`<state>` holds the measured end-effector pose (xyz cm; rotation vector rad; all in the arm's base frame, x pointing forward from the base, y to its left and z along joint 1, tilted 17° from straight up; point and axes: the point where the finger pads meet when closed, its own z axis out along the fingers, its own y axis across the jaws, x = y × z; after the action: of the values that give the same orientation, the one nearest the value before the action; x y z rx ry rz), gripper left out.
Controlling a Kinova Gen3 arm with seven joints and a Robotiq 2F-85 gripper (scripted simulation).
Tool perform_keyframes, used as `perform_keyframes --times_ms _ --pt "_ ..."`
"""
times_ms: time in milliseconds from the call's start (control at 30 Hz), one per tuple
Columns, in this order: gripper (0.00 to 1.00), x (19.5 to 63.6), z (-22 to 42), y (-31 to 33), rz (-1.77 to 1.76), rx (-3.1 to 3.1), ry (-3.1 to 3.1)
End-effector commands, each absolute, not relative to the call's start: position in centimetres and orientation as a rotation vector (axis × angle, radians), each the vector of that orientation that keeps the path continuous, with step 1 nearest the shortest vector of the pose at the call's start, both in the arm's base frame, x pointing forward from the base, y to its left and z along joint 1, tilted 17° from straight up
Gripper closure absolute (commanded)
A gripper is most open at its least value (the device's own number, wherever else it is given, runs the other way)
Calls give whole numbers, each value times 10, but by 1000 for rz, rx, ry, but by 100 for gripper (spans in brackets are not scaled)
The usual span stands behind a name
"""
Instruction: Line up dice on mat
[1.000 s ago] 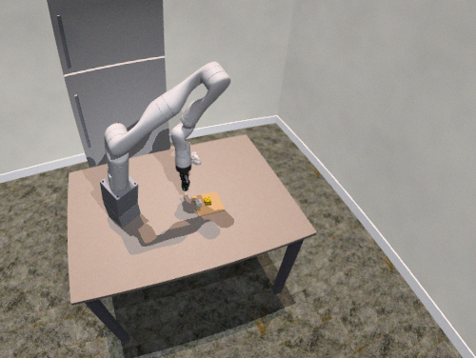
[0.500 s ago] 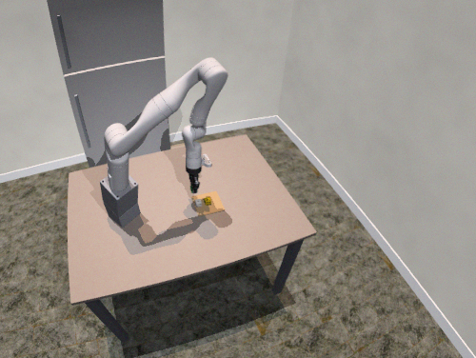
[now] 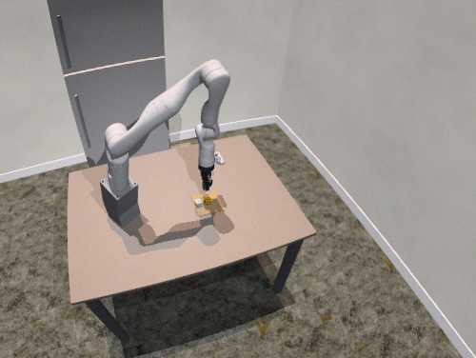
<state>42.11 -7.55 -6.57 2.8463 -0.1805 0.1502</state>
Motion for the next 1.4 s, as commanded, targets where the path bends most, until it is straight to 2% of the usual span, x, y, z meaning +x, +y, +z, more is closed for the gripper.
perform_keyframes --times_ms 0,500,1367 --pt "74 436 -59 -87 178 2851 -225" --pt "74 465 -48 -95 217 2877 -230" --pt "74 467 -52 -97 219 2878 -230"
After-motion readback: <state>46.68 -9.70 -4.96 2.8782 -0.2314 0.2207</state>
